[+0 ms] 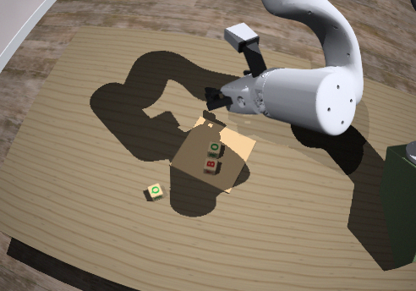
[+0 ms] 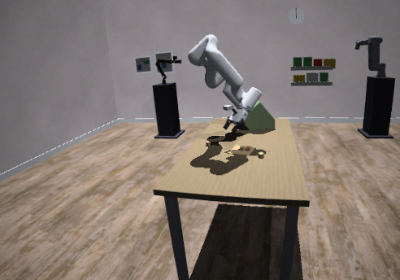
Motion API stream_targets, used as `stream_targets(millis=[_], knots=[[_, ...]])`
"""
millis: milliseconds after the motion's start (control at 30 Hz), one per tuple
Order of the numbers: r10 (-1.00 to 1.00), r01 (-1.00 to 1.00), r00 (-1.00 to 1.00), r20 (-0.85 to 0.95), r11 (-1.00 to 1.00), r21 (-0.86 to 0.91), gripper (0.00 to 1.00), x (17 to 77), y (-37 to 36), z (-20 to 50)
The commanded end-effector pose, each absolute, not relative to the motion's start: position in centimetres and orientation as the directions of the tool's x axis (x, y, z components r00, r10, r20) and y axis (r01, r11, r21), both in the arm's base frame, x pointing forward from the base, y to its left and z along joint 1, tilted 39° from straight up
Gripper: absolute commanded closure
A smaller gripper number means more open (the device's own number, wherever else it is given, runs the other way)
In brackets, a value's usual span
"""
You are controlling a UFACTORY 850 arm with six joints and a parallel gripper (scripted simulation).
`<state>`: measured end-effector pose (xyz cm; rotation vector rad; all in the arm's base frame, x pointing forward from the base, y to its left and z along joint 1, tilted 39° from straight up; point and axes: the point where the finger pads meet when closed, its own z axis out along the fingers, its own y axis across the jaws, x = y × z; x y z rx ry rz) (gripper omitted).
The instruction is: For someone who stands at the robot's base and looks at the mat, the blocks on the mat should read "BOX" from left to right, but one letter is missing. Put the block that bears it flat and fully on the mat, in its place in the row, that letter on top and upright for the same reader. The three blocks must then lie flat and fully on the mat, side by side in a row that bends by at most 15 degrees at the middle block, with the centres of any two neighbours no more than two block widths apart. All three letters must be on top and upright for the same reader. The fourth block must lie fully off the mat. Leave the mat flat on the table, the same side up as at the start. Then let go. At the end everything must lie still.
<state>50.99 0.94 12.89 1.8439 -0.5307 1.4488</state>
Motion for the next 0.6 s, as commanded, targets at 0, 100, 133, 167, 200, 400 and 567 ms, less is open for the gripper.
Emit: stream_targets(millis=[0,100,133,167,200,400,567], knots=[[0.112,-0.693,0.283,0.953,-0.663,0.284,0.00,50.0,-3.9,16.1],[0.111,-0.693,0.283,0.953,-0.663,0.283,0.00,48.9,-6.5,17.6],[0.111,-0.693,0.283,0.953,-0.663,0.283,0.00,48.4,-7.3,18.1],[0.111,-0.693,0.283,0.953,-0.664,0.283,0.00,47.9,-8.1,18.6],[0.110,-0.693,0.283,0.953,-0.664,0.282,0.00,47.4,-8.9,19.0],[0.105,-0.693,0.282,0.953,-0.665,0.279,0.00,44.7,-12.4,21.0],[0.104,-0.693,0.282,0.954,-0.665,0.278,0.00,44.1,-13.1,21.4]])
